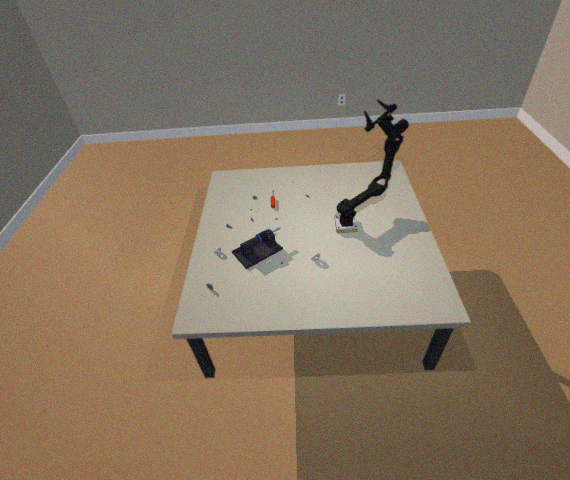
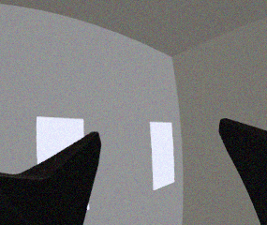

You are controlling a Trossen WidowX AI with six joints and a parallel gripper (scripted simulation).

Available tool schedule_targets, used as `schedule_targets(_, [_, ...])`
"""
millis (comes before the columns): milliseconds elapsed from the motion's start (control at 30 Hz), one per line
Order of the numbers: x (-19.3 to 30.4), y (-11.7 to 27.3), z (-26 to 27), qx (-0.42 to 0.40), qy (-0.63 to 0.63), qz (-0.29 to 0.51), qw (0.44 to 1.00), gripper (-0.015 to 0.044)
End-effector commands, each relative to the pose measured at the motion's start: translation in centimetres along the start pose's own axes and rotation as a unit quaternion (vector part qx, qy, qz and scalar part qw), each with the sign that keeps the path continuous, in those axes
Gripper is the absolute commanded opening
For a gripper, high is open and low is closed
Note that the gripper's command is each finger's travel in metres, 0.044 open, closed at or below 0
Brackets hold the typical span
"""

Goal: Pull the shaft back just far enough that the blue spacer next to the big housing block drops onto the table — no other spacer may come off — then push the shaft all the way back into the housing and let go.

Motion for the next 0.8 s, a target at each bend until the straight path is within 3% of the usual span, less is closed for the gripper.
schedule_targets(0, [0.3, -0.1, 0.0, 0.0, 0.0, 0.002, 1.0, 0.0426])
schedule_targets(367, [16.8, -3.9, -4.4, 0.023, -0.009, 0.114, 0.993, 0.044])
schedule_targets(767, [31.3, -6.3, -19.1, 0.15, -0.025, 0.213, 0.965, 0.044])
Point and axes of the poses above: the point midway between the two fingers, 35 mm back from their tips, its own y axis back along the fingers, its own z axis across the jaws, x = y × z, the point moved 1 cm from there along y, back along the fingers, and after that the axes turned 12 degrees about -y, right-handed, at the moved point
